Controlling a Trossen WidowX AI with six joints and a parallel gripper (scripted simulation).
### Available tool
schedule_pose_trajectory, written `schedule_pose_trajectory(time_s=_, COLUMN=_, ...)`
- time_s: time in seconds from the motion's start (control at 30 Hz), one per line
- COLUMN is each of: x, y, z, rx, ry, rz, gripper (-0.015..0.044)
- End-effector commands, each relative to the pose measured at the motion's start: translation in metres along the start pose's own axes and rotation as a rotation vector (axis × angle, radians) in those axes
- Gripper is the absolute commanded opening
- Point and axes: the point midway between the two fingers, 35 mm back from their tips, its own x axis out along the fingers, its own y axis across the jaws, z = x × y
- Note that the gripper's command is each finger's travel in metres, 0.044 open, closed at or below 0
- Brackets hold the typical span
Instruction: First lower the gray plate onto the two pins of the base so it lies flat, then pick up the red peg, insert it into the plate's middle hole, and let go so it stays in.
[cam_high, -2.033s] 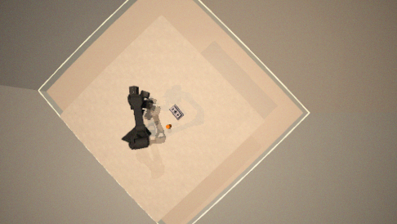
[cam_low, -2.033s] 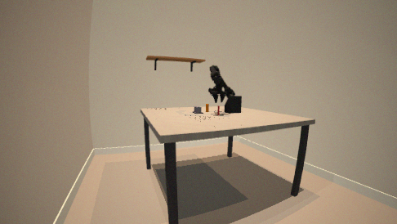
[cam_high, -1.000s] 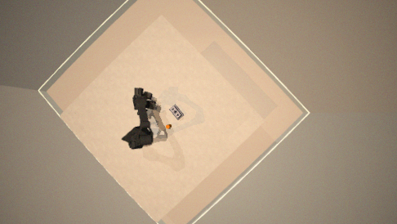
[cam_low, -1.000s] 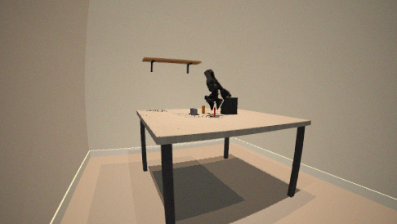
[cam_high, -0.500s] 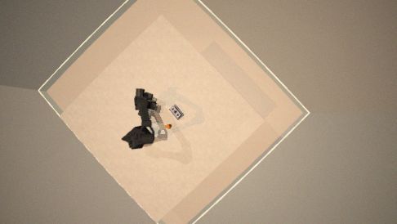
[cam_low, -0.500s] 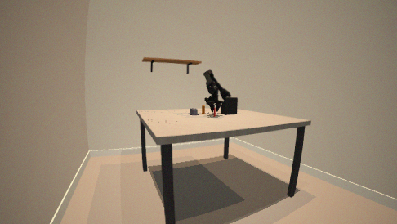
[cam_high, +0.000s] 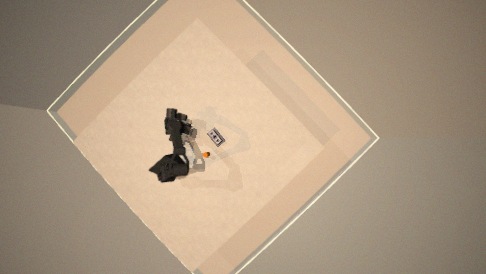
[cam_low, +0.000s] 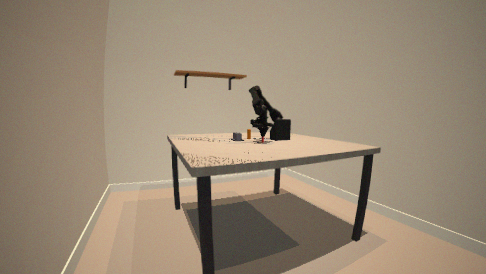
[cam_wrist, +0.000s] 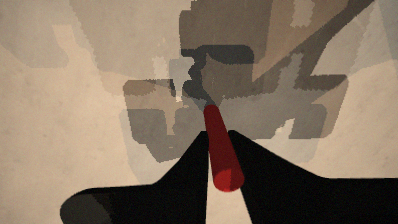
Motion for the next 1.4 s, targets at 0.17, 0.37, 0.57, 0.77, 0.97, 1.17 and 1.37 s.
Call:
schedule_pose_trajectory(time_s=0.17, x=-0.004, y=0.001, z=0.001, rx=-0.003, ry=-0.004, rz=0.002, gripper=0.0)
schedule_pose_trajectory(time_s=0.37, x=-0.021, y=0.004, z=0.0, rx=-0.004, ry=-0.001, rz=0.004, gripper=0.0)
schedule_pose_trajectory(time_s=0.57, x=-0.04, y=0.006, z=0.0, rx=-0.004, ry=0.0, rz=0.005, gripper=0.0)
schedule_pose_trajectory(time_s=0.77, x=-0.059, y=0.008, z=0.0, rx=-0.004, ry=0.001, rz=0.005, gripper=0.0)
schedule_pose_trajectory(time_s=0.97, x=-0.078, y=0.009, z=0.001, rx=-0.005, ry=0.001, rz=0.005, gripper=0.0)
schedule_pose_trajectory(time_s=1.17, x=-0.073, y=0.012, z=0.01, rx=-0.009, ry=0.0, rz=0.006, gripper=0.0)
schedule_pose_trajectory(time_s=1.37, x=-0.075, y=0.018, z=0.025, rx=-0.011, ry=0.006, rz=0.01, gripper=0.0)
